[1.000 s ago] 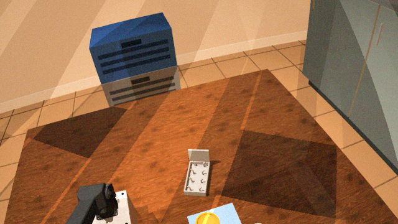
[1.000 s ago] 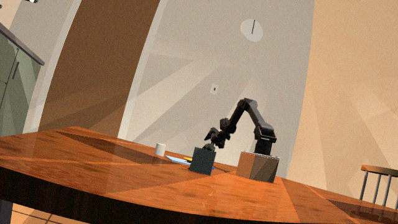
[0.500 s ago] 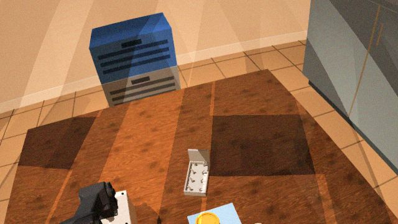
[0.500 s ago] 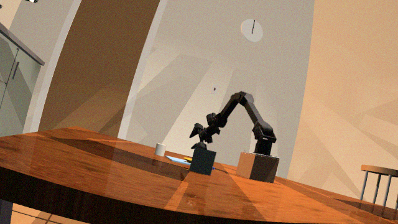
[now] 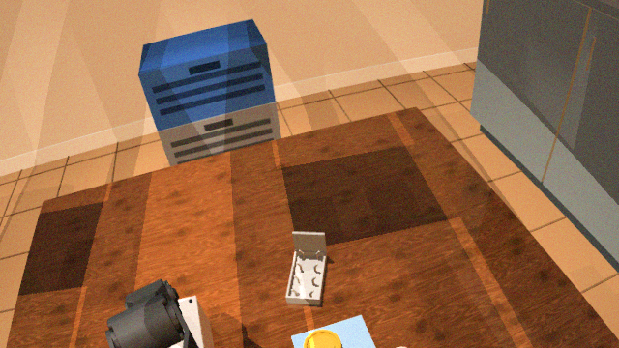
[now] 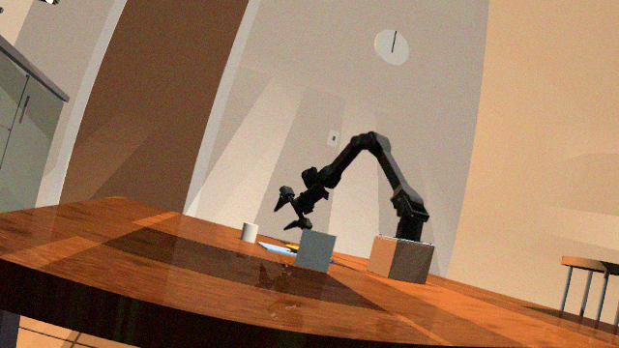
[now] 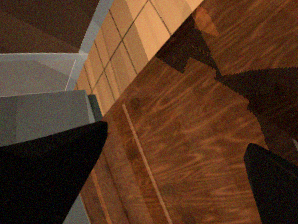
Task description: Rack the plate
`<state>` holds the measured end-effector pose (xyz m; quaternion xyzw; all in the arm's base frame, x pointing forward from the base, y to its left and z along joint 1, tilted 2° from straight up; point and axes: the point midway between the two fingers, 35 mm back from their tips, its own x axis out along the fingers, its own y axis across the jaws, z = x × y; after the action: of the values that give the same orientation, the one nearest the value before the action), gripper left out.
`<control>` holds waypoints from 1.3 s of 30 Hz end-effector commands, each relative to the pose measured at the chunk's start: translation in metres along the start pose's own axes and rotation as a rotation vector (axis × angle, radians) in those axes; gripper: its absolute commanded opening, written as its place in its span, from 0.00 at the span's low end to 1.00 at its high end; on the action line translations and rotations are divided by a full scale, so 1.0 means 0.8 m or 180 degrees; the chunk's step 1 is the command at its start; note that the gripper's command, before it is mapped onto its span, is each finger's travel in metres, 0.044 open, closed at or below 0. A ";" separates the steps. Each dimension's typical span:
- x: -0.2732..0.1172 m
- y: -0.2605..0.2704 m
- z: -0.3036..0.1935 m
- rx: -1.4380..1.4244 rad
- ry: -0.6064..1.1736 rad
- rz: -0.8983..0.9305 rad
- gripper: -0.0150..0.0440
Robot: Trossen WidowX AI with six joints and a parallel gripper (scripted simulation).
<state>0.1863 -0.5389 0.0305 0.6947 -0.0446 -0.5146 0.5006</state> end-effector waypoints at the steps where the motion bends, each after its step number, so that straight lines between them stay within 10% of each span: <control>1: -0.002 -0.001 -0.030 -0.0275 0.0077 -0.0100 0.93; 39: -0.087 -0.091 -0.324 -0.3682 0.1380 -0.0862 0.93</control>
<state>0.3166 -0.3090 0.0140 0.4231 0.4089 -0.3768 0.7154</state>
